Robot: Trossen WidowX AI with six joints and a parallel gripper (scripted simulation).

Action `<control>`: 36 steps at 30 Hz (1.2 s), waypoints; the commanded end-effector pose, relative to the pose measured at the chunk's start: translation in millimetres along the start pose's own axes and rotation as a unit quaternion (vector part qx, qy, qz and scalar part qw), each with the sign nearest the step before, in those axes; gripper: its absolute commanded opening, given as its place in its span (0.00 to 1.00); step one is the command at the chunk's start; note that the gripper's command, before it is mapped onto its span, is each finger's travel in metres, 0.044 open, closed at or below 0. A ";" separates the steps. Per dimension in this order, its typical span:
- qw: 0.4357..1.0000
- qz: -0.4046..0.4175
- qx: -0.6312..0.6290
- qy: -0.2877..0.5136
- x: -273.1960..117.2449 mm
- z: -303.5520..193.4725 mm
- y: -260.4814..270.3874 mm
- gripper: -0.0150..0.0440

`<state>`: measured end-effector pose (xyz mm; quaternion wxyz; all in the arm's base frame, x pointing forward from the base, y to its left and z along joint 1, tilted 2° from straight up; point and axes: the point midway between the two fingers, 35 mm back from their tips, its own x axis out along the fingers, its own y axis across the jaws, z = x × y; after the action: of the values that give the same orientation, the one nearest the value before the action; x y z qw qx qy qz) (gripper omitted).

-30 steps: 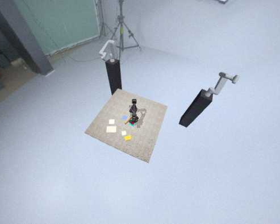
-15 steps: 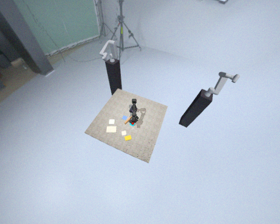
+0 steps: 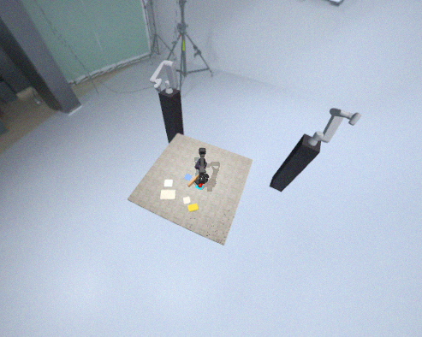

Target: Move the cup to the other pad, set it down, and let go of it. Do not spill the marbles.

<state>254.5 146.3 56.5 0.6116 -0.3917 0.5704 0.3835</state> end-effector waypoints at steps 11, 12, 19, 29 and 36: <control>1.000 -0.002 0.002 0.001 -20.7 0.4 0.4 0.47; 1.000 -0.002 0.002 0.001 -21.9 0.3 0.6 0.47; 1.000 0.000 0.001 0.000 -18.0 0.2 0.8 0.78; 1.000 -0.001 0.001 0.000 -41.7 1.7 -0.1 1.00; 1.000 -0.001 0.002 0.000 -67.2 2.4 -0.2 1.00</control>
<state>252.1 147.1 115.3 0.6117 -0.3915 0.5705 0.3835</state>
